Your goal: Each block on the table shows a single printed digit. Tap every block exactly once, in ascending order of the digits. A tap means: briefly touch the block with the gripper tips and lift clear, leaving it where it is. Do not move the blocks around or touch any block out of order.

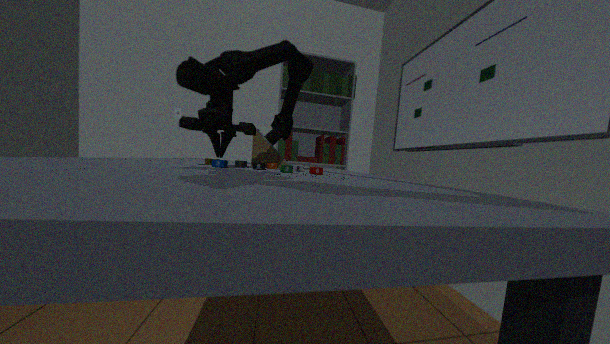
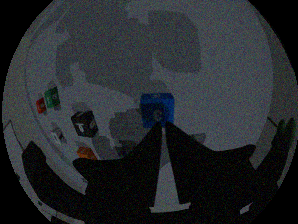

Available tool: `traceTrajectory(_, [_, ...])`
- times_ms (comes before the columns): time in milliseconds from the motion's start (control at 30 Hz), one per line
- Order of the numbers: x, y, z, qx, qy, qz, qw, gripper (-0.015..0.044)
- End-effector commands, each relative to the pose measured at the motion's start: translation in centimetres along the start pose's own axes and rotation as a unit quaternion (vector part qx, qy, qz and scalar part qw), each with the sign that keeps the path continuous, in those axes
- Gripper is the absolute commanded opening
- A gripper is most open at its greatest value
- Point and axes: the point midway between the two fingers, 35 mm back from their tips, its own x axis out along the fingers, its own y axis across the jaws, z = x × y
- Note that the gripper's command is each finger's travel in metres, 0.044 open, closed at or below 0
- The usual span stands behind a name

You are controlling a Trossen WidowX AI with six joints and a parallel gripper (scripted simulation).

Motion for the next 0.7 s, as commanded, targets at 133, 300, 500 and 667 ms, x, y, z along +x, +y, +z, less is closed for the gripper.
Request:
traceTrajectory(133, [-3.1, -0.2, 0.3, -0.003, -0.004, -0.005, 1.000, 0.0020])
traceTrajectory(300, [-9.9, -0.1, 0.1, -0.003, -0.004, -0.006, 1.000, 0.0020])
traceTrajectory(500, [-9.9, -0.1, 0.1, -0.003, -0.004, -0.006, 1.000, 0.0020])
traceTrajectory(667, [-10.1, 3.3, 0.0, -0.002, -0.004, -0.006, 1.000, 0.0020])
